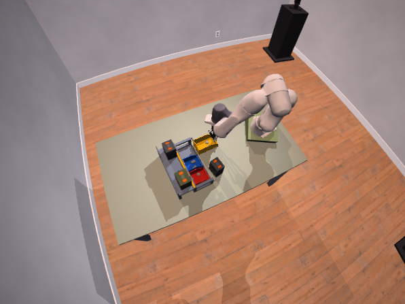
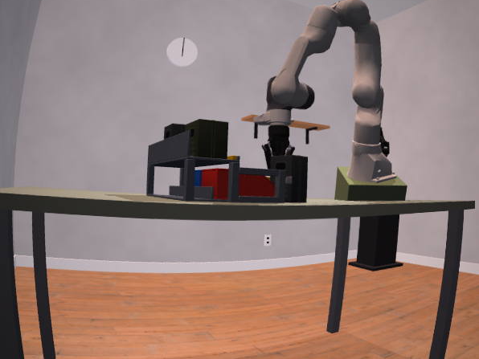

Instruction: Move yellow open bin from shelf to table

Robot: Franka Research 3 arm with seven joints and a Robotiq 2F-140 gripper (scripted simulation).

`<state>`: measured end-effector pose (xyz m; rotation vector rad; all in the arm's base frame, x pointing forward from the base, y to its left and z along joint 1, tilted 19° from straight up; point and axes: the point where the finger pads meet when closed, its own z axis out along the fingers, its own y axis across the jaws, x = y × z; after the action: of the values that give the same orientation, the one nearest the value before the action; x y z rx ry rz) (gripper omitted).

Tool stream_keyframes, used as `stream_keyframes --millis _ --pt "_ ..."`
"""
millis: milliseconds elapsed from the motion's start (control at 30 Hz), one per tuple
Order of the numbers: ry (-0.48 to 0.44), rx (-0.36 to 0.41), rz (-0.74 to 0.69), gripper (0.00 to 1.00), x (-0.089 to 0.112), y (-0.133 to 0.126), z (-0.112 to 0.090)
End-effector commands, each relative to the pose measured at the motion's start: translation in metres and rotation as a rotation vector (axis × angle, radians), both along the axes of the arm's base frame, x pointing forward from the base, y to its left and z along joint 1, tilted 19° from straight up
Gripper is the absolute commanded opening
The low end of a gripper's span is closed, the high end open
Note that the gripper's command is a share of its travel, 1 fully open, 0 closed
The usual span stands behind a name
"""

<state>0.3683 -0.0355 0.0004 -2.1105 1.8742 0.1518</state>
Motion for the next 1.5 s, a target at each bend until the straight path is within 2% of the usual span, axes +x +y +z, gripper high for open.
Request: stream_keyframes --millis 0,233,267,1467 --pt "-0.007 -0.007 0.007 0.00 0.0028 -0.0007 -0.0002" --pt "-0.007 -0.007 0.007 0.00 0.0028 -0.0007 -0.0002" --pt "-0.003 -0.004 0.001 0.57 0.0012 -0.0011 0.0000" --pt "-0.003 -0.004 0.001 0.57 0.0012 -0.0011 0.0000"
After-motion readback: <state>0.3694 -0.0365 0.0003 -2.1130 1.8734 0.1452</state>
